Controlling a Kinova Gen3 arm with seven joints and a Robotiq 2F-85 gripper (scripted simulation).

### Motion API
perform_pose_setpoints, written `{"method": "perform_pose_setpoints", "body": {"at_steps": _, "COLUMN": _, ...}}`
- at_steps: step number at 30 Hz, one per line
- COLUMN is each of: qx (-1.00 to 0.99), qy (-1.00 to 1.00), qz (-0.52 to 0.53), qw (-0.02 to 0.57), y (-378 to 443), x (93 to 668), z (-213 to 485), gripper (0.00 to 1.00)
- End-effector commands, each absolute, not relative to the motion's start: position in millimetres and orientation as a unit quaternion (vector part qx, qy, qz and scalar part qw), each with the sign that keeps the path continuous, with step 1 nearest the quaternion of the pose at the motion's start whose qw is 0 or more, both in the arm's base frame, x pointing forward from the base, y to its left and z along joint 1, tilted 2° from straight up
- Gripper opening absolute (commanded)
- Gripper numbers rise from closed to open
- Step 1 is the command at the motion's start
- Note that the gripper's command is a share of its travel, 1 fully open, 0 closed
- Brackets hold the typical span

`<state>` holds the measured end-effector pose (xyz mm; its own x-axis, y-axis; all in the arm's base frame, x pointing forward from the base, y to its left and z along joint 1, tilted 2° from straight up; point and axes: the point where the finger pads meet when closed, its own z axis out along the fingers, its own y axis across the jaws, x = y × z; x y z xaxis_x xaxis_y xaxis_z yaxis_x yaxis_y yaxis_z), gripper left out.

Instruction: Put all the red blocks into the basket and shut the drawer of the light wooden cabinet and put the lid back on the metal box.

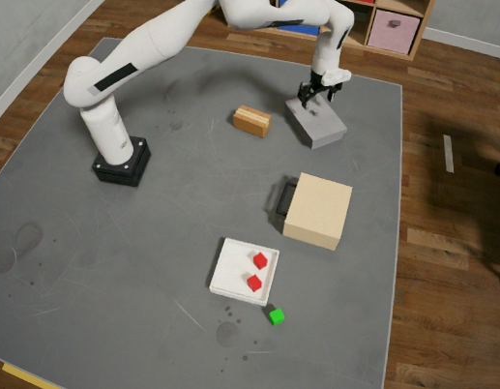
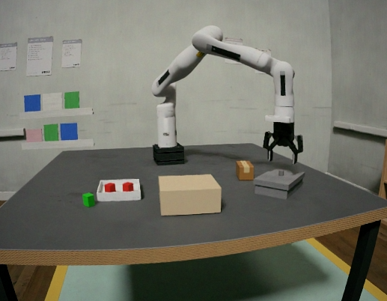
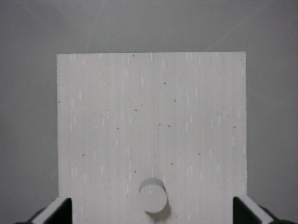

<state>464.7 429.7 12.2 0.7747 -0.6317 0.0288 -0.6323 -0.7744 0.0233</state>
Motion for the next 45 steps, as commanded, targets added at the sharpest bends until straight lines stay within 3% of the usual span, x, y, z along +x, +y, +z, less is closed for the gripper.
{"method": "perform_pose_setpoints", "body": {"at_steps": 1, "qx": 0.942, "qy": -0.336, "qz": 0.010, "qw": 0.015, "y": 431, "x": 465, "z": 24, "gripper": 1.00}}
{"method": "perform_pose_setpoints", "body": {"at_steps": 25, "qx": 0.942, "qy": -0.336, "qz": 0.010, "qw": 0.015, "y": 433, "x": 465, "z": 88, "gripper": 1.00}}
{"method": "perform_pose_setpoints", "body": {"at_steps": 45, "qx": 0.942, "qy": -0.336, "qz": 0.010, "qw": 0.015, "y": 433, "x": 464, "z": 97, "gripper": 1.00}}
